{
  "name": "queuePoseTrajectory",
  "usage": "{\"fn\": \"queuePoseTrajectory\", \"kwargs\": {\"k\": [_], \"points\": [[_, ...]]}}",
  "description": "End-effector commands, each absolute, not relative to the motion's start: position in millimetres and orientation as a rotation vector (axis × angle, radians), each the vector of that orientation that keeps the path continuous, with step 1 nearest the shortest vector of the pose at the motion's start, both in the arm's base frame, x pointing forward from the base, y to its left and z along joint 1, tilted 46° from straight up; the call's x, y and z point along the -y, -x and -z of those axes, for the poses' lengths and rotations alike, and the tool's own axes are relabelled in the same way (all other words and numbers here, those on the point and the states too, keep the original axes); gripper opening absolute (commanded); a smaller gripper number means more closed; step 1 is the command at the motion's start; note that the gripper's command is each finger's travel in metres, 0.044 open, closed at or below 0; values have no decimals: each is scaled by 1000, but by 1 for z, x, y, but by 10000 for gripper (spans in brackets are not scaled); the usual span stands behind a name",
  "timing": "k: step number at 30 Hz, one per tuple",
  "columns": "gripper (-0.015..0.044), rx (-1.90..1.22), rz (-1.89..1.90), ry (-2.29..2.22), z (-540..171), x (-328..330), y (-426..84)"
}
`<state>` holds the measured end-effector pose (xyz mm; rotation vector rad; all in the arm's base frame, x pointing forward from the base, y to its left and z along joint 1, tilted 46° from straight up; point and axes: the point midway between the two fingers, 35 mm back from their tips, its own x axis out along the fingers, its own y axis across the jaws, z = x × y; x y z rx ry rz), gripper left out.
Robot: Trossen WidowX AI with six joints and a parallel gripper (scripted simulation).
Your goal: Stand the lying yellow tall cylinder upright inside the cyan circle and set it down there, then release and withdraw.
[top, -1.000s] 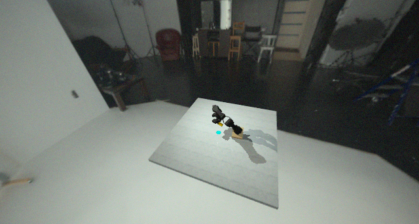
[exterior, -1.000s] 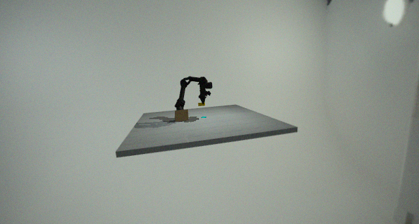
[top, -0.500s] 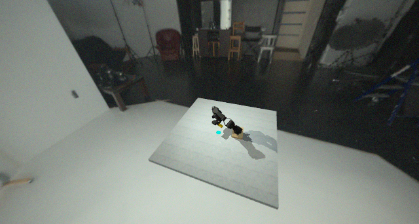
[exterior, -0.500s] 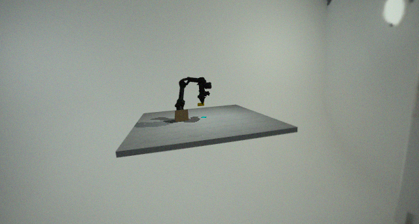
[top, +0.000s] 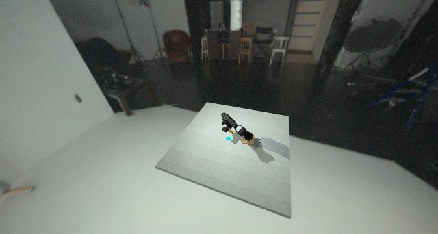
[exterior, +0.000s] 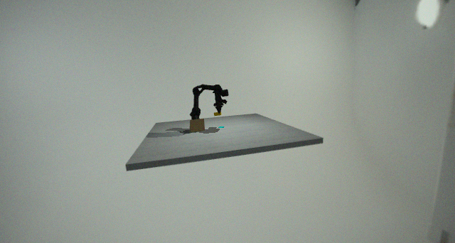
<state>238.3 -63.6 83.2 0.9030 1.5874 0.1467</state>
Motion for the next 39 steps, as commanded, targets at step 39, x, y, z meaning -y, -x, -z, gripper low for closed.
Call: {"fn": "queuePoseTrajectory", "kwargs": {"k": [39], "points": [[105,-1494,53,-730,-79,52,-224]]}}
